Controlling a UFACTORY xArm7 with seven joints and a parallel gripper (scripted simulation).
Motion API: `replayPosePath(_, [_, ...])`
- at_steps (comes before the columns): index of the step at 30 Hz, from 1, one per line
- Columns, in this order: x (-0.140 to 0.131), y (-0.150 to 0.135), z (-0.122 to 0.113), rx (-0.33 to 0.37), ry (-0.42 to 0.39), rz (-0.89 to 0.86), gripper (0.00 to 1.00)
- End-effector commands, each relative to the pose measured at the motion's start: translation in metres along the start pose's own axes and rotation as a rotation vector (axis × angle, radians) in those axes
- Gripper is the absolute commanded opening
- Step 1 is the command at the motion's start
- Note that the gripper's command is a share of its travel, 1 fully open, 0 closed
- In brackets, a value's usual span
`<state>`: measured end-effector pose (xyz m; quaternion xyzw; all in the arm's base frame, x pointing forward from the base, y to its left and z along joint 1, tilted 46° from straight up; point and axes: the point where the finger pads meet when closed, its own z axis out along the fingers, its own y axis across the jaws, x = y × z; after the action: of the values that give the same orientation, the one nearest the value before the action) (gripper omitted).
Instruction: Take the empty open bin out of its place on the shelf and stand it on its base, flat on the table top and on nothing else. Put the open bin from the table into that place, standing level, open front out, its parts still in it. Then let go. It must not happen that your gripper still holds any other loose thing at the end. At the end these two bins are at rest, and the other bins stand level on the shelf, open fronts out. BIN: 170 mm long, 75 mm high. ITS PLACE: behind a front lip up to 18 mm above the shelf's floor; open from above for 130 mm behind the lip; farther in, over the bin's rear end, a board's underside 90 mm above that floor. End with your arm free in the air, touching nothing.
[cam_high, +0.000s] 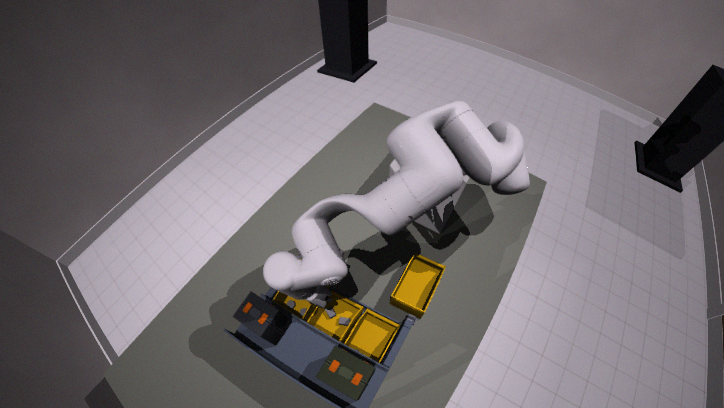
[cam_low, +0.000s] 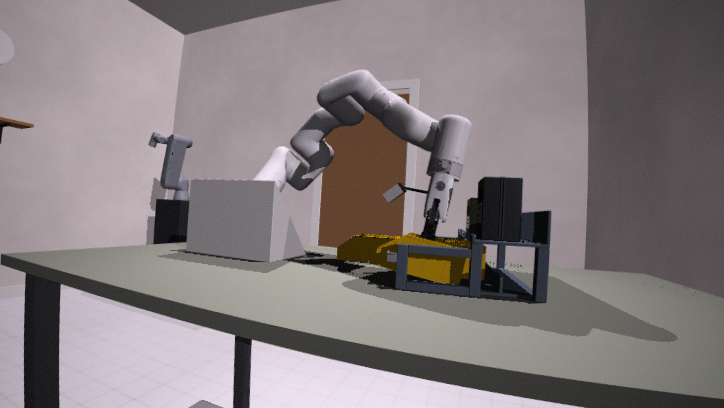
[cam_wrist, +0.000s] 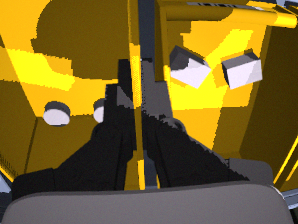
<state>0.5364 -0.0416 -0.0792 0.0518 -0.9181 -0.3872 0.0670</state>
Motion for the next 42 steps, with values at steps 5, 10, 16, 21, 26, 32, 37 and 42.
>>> replayPosePath(5, [-0.0003, -0.0012, -0.0014, 0.003, -0.025, 0.001, 0.0])
replayPosePath(10, [0.0, -0.0012, -0.001, 0.003, -0.031, 0.001, 0.0])
replayPosePath(16, [0.0, -0.0012, -0.001, 0.003, -0.031, 0.001, 0.0])
replayPosePath(21, [0.0, -0.0012, -0.001, 0.003, -0.031, 0.001, 0.0])
replayPosePath(26, [0.0, -0.0012, -0.001, 0.003, -0.031, 0.001, 0.1])
replayPosePath(32, [0.0, -0.0012, -0.001, 0.003, -0.031, 0.001, 0.1])
replayPosePath(37, [0.0, -0.0012, -0.001, 0.003, -0.031, 0.001, 0.1])
replayPosePath(42, [0.0, -0.0012, -0.001, 0.003, -0.031, 0.001, 0.1])
